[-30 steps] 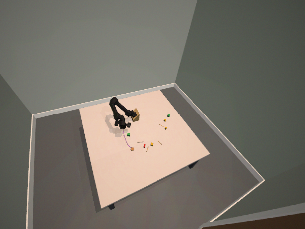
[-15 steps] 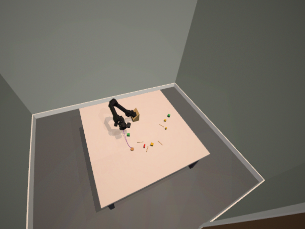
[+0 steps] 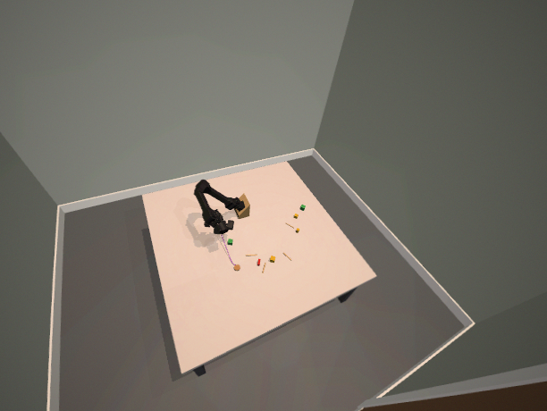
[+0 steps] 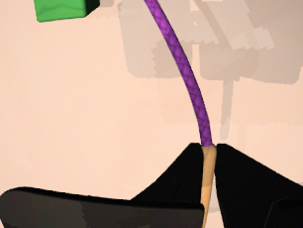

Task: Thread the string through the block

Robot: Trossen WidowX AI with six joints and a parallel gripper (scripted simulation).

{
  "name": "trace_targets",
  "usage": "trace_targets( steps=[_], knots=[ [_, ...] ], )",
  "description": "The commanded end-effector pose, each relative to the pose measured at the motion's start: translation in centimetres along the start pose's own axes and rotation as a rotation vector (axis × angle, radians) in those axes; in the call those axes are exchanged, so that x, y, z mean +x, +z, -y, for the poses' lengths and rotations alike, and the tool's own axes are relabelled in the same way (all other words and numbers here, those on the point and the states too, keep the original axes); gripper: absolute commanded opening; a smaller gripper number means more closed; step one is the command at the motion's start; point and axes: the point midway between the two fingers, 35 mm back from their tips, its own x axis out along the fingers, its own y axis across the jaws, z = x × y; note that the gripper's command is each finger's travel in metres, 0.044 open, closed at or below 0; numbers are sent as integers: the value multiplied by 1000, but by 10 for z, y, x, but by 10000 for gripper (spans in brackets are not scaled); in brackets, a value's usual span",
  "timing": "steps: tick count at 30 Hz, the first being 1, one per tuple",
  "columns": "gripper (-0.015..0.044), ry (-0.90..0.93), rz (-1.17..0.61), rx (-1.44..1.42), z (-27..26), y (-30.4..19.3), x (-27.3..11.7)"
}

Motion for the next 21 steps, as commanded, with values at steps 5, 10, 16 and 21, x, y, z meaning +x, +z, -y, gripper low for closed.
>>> trace_targets(
  steps=[5, 10, 16, 21],
  knots=[
    [0, 29, -9, 85, 2, 5, -3],
    [0, 47, -12, 140, 4, 8, -4],
    [0, 68, -15, 205, 6, 11, -4],
    [0, 86, -17, 259, 7, 14, -5]
  ],
)
